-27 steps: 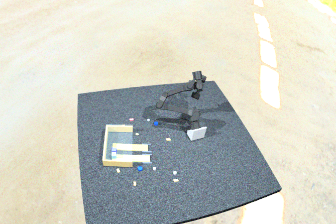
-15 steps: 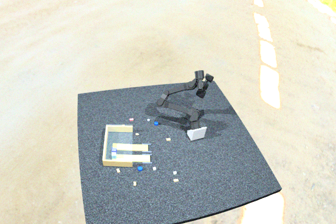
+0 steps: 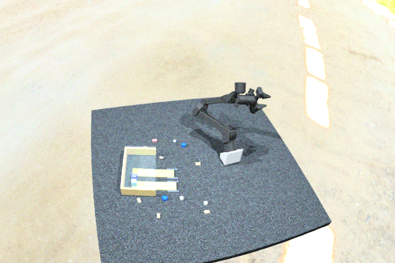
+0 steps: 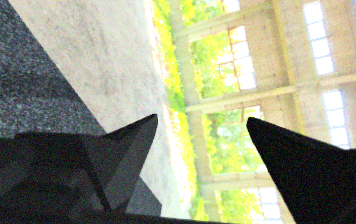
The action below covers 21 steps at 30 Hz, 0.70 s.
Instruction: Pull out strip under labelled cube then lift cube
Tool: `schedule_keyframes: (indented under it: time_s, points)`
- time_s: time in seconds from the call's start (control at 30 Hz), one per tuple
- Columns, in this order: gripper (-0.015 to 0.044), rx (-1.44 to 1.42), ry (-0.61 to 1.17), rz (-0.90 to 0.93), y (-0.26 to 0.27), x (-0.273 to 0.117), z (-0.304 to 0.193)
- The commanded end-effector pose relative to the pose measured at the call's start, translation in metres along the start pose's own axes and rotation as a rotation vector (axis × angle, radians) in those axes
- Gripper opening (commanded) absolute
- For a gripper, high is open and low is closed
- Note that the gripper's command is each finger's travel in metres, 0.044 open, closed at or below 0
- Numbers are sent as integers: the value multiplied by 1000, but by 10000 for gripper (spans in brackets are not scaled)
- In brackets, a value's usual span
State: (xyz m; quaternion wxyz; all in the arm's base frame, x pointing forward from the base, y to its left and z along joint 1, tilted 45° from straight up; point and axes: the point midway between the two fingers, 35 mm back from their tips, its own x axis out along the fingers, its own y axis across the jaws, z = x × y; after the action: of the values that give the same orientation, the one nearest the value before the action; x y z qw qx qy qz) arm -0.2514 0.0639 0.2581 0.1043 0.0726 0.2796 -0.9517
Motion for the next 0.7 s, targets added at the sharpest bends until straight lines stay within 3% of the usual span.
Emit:
schedule_keyframes:
  time_s: [0.0, 0.37, 0.67]
  points:
    - [400, 115, 200, -222, -48, -16, -48]
    - [400, 426, 608, -692, -112, -100, -160]
    - [400, 682, 996, -1195, -119, -227, -240]
